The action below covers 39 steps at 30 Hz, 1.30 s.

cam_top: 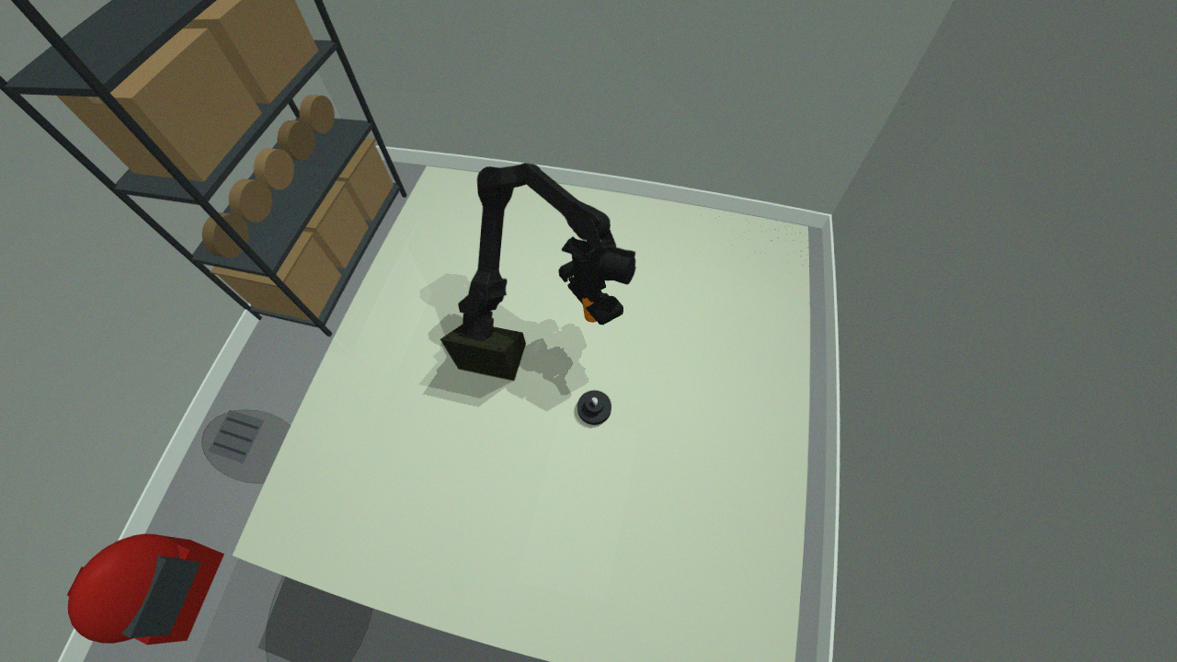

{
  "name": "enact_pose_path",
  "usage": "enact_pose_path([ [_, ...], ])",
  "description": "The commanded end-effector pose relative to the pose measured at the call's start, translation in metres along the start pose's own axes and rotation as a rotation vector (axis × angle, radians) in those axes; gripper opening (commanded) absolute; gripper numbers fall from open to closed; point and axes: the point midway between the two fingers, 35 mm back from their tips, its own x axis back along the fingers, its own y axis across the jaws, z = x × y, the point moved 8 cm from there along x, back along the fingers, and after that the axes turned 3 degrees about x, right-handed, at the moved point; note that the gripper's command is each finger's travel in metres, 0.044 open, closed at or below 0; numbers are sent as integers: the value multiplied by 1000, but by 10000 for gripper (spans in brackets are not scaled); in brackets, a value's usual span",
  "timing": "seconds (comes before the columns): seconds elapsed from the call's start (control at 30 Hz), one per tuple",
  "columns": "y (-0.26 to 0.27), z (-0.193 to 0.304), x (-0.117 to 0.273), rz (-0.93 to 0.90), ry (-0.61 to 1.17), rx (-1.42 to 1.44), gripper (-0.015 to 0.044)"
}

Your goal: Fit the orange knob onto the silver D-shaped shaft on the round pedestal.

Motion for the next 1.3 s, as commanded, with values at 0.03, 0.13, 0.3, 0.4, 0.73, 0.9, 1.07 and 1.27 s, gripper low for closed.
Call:
enact_pose_path([
  [0.03,-10,0,-7,-96,-16,2,0],
  [0.13,-14,0,-11,-131,-22,1,0],
  [0.3,-15,-1,-27,-130,-21,2,0],
  [0.4,-16,-3,-41,-131,-20,3,0],
  [0.73,-16,-6,-89,-138,-22,6,0],
  [0.9,-14,-7,-112,-145,-25,7,0],
  [1.07,-12,-8,-135,-155,-29,9,0],
  [1.27,-10,-8,-146,-160,-31,9,0],
])
